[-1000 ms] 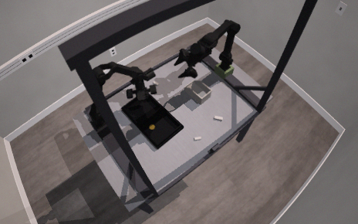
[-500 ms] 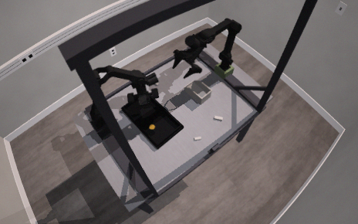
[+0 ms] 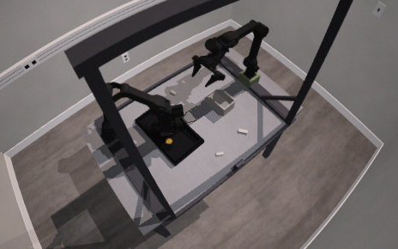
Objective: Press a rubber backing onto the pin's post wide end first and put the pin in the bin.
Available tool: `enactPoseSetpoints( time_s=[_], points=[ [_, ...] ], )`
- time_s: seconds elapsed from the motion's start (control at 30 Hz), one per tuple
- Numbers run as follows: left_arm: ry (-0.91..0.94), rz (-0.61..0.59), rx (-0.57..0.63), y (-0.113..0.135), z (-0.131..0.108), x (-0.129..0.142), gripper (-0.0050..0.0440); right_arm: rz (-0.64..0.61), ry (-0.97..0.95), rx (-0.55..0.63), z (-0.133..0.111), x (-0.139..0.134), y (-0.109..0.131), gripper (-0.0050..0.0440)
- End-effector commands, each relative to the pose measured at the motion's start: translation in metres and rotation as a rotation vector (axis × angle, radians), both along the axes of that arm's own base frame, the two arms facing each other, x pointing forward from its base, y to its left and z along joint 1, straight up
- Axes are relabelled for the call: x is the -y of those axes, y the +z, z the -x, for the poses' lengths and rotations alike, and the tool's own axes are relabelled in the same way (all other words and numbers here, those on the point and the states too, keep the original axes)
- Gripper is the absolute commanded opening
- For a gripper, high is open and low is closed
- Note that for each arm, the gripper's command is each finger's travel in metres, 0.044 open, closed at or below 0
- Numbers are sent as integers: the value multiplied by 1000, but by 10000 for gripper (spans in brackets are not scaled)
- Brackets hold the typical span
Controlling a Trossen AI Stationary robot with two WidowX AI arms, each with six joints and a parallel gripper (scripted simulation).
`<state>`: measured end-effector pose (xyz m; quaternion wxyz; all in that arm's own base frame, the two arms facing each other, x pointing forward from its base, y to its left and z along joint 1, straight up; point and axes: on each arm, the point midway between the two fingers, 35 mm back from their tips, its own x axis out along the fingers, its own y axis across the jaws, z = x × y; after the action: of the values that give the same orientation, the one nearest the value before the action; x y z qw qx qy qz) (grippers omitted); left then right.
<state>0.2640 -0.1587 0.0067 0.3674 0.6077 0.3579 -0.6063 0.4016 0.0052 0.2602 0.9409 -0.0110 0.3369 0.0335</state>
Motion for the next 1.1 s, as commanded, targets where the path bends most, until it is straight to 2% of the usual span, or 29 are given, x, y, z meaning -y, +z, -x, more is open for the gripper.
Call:
enactPoseSetpoints(
  time_s=[0.0, 0.33, 0.5, 0.8, 1.07],
  points=[
    [6, 1, 21, 4, 1, 20, -50, 4, 4, 21, 2, 1, 8, 440],
    [6, -6, 7, -1, 7, 19, -50, 2, 2, 28, 1, 0, 11, 440],
    [4, -7, 5, -11, 9, 18, -50, 2, 2, 28, 1, 0, 11, 440],
    [4, -7, 5, -44, 9, 18, -50, 2, 2, 28, 1, 0, 11, 440],
    [4, -5, 9, -46, 8, 19, -50, 2, 2, 28, 1, 0, 11, 440]
  ],
)
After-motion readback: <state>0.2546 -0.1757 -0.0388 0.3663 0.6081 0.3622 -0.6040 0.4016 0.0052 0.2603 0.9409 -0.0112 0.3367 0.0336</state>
